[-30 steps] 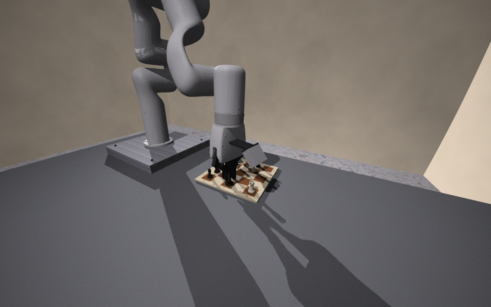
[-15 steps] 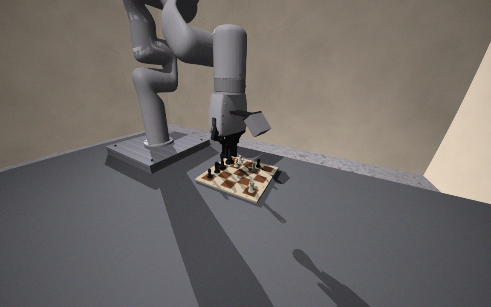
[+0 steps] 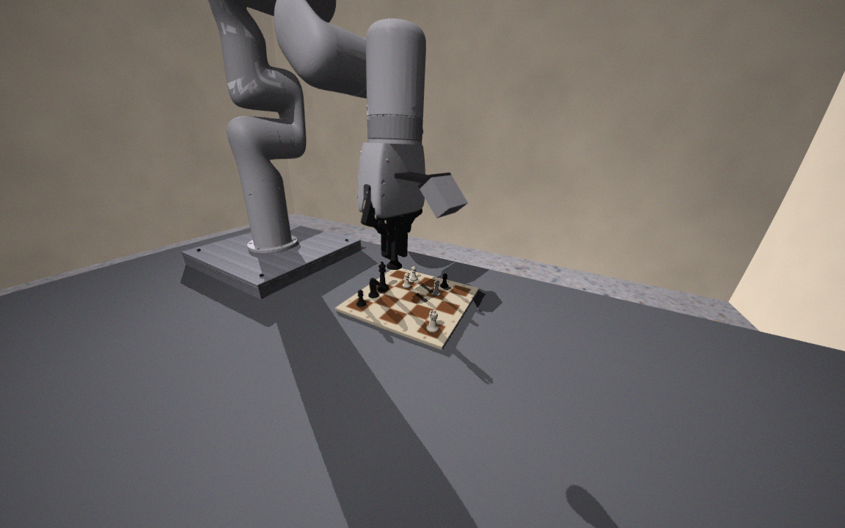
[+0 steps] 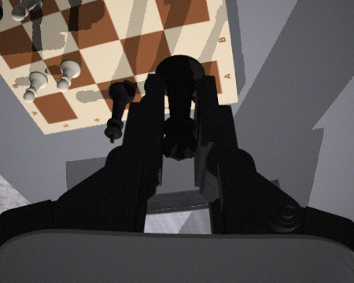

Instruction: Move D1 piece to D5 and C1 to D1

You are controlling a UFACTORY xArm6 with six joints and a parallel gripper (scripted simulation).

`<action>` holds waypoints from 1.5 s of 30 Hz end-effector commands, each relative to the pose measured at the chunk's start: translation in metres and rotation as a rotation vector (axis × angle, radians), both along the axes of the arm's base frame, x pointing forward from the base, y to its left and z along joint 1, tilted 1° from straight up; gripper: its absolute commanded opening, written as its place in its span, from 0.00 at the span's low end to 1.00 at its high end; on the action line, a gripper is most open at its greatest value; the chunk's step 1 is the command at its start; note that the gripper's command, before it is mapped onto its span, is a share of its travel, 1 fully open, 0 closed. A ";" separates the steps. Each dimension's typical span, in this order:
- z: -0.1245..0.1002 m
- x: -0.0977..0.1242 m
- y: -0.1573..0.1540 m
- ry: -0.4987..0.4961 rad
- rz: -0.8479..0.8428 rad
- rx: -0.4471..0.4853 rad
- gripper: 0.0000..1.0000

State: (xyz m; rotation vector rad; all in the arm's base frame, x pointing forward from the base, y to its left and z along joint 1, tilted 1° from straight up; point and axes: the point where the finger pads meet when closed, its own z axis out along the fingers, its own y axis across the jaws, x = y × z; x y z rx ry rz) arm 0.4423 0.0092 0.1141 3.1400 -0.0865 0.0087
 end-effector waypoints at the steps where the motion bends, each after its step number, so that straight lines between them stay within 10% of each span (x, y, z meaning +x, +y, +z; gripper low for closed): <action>1: 0.002 0.002 0.000 -0.006 0.000 0.000 0.00; 23: 0.002 0.003 0.000 -0.006 -0.181 0.002 0.00; 45: 0.002 0.008 0.001 -0.006 -1.031 0.009 0.00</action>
